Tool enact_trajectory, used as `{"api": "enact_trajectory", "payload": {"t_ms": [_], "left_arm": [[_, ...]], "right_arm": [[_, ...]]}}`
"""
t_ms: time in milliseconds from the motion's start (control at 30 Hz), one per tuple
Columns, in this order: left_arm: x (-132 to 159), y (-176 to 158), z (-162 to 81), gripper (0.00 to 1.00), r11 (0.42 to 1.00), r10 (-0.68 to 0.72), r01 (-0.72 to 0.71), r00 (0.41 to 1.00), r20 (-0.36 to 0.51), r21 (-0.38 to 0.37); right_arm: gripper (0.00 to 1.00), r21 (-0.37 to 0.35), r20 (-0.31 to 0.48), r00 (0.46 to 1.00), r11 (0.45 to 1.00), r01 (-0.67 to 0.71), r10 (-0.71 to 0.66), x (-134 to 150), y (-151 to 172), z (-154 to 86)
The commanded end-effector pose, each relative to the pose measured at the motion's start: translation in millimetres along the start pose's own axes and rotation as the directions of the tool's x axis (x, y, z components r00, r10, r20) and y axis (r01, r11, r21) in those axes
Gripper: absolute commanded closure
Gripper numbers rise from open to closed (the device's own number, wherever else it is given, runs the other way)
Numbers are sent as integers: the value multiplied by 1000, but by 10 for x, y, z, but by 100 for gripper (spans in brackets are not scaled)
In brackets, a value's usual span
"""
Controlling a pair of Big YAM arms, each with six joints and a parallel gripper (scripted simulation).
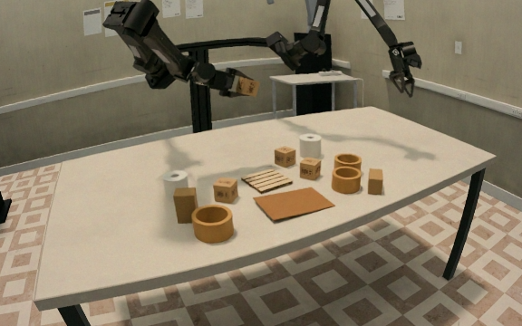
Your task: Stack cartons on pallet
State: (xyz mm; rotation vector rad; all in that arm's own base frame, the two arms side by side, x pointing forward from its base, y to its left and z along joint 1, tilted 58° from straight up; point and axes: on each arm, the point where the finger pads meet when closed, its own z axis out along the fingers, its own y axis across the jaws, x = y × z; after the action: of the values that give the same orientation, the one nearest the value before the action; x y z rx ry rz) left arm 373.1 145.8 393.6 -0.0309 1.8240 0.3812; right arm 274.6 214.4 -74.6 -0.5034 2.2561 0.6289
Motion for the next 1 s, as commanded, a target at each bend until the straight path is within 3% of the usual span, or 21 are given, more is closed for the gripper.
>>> {"api": "enact_trajectory", "payload": {"t_ms": [0,167,333,433,567,733,900,967], "left_arm": [[319,-414,-96,0,978,-202,207,973,-111,30],[790,-870,-104,0,932,-345,361,899,-270,11],[1234,-1311,-122,0,868,-465,495,787,-407,-34],[1183,-1359,-126,0,848,-496,528,766,-408,-39],[1665,-1790,-195,0,771,-578,629,628,-521,-98],[2019,-2252,-228,0,663,-653,733,467,-597,-152],[2439,-2725,-289,0,540,-694,808,268,-668,-237],[2439,-2725,-289,0,540,-694,808,268,-668,-237]], "right_arm": [[50,0,-19,1000,1000,12,-12,72,14,-41],[50,0,-19,1000,1000,12,-12,72,14,-41],[50,0,-19,1000,1000,12,-12,72,14,-41],[50,0,-19,1000,1000,12,-12,72,14,-41],[50,0,-19,1000,1000,12,-12,72,14,-41],[50,0,-19,1000,1000,12,-12,72,14,-41],[50,0,-19,1000,1000,12,-12,72,14,-41],[50,0,-19,1000,1000,12,-12,72,14,-41]]}}
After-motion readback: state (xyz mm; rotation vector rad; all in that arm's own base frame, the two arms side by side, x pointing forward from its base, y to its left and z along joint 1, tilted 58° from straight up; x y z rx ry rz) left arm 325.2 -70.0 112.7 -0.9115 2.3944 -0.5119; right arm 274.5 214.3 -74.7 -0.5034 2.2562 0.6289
